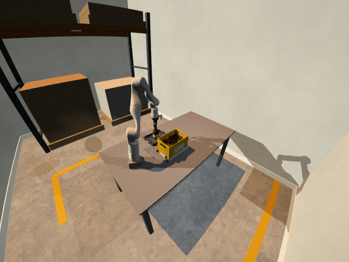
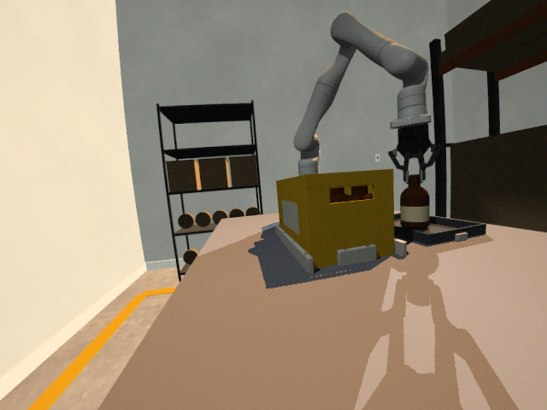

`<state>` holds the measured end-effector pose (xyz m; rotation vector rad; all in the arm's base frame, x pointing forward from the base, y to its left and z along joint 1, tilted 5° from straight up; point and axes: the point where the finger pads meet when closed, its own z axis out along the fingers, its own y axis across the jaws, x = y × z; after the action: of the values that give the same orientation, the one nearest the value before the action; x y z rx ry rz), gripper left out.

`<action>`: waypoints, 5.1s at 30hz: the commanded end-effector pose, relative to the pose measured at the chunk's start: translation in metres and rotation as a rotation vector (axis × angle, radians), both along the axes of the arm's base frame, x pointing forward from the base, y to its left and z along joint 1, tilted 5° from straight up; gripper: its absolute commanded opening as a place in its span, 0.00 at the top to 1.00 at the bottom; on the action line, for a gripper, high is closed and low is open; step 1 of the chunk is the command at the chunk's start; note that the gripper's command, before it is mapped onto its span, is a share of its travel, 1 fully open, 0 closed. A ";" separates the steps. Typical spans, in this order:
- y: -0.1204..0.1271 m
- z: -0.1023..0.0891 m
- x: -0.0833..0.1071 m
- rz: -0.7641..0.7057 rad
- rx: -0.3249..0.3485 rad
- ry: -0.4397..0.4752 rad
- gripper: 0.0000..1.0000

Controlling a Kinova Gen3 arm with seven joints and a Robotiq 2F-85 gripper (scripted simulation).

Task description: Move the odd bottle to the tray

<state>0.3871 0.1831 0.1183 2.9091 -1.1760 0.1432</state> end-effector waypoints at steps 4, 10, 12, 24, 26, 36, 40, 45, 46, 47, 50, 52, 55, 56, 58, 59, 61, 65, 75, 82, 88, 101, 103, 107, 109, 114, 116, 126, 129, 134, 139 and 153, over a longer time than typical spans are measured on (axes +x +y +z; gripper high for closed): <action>0.000 0.001 0.000 0.000 0.001 -0.001 1.00; 0.000 0.001 0.000 0.000 0.001 -0.001 1.00; 0.000 0.001 0.000 0.000 0.001 -0.001 1.00; 0.000 0.001 0.000 0.000 0.001 -0.001 1.00; 0.000 0.001 0.000 0.000 0.001 -0.001 1.00; 0.000 0.001 0.000 0.000 0.001 -0.001 0.00; 0.000 0.001 0.000 0.000 0.001 -0.001 0.00; 0.000 0.001 0.000 0.000 0.001 -0.001 0.00; 0.000 0.001 0.000 0.000 0.001 -0.001 0.00; 0.000 0.001 0.000 0.000 0.001 -0.001 0.00; 0.000 0.001 0.000 0.000 0.001 -0.001 0.00; 0.000 0.001 0.000 0.000 0.001 -0.001 0.00; 0.000 0.001 0.000 0.000 0.001 -0.001 0.00; 0.000 0.001 0.000 0.000 0.001 -0.001 0.00; 0.000 0.001 0.000 0.000 0.001 -0.001 0.00; 0.000 0.001 0.000 0.000 0.001 -0.001 0.00; 0.000 0.001 0.000 0.000 0.001 -0.001 0.00; 0.000 0.001 0.000 0.000 0.001 -0.001 0.00; 0.000 0.001 0.000 0.000 0.001 -0.001 0.00; 0.000 0.001 0.000 0.000 0.001 -0.001 0.00; 0.000 0.001 0.000 0.000 0.001 -0.001 0.00; 0.000 0.001 0.000 0.000 0.001 -0.001 0.00; 0.000 0.001 0.000 0.000 0.001 -0.001 0.00; 0.000 0.002 0.000 0.000 0.001 -0.001 0.00; 0.000 0.003 0.000 0.000 0.001 -0.001 0.00; 0.001 0.008 0.000 0.000 0.001 -0.001 0.00; 0.001 0.012 -0.001 0.000 0.001 -0.001 0.00; 0.001 0.029 -0.002 0.000 0.001 -0.001 0.00; 0.002 0.037 -0.003 0.000 0.001 -0.001 0.00; 0.002 0.048 -0.004 0.000 0.001 -0.001 0.00; 0.002 0.059 -0.005 0.000 0.001 -0.001 0.00; 0.003 0.082 -0.007 0.000 0.001 -0.001 0.00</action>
<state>0.3799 0.1847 0.1971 2.9039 -1.1766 0.1403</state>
